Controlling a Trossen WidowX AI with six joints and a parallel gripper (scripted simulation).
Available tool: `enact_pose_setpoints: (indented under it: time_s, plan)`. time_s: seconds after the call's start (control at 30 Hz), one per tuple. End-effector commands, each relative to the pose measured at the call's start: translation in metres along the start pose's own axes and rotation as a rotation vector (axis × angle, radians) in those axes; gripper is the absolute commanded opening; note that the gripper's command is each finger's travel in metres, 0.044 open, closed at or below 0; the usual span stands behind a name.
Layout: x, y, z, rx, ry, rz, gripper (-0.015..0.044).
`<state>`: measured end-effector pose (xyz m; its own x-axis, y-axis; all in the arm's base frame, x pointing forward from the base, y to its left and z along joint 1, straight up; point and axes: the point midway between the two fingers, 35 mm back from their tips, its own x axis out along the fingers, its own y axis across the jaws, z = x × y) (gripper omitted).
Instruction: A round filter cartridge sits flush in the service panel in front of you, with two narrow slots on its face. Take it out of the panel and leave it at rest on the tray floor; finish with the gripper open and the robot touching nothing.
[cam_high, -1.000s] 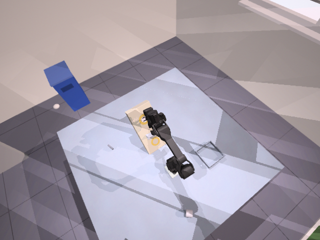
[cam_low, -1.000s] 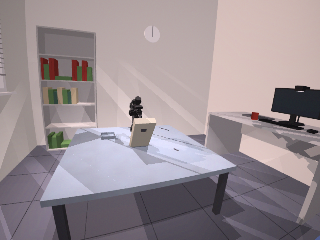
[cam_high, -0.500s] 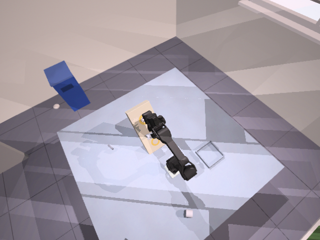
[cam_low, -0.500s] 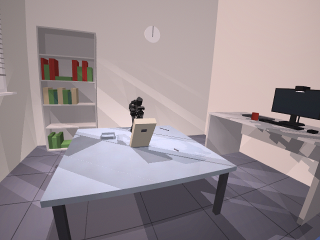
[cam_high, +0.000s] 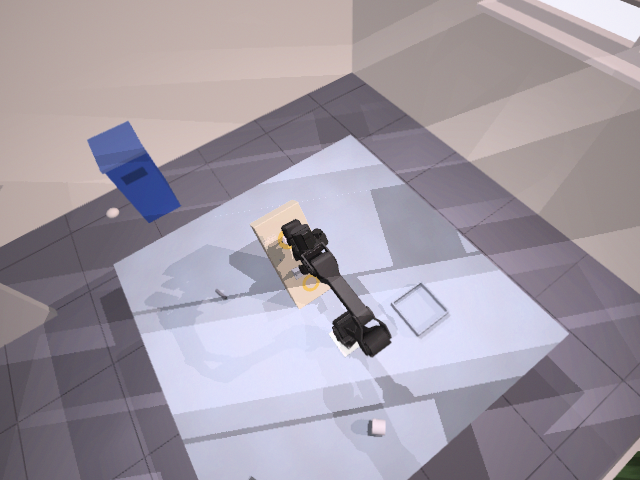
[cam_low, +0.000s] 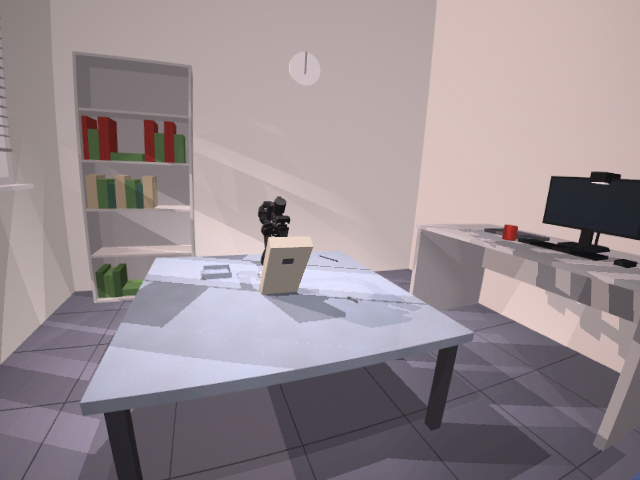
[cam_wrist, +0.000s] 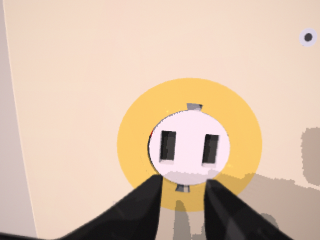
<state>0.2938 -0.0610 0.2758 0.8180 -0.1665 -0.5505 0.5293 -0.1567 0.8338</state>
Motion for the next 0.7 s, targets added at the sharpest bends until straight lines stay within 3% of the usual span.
enact_pose_setpoints:
  time_s: [0.0,0.67]
  plan:
    - [0.008,-0.001,0.001,-0.004,-0.005,-0.004,0.0089]
    - [0.031,-0.003,0.001,-0.004,-0.005,-0.003,0.0089]
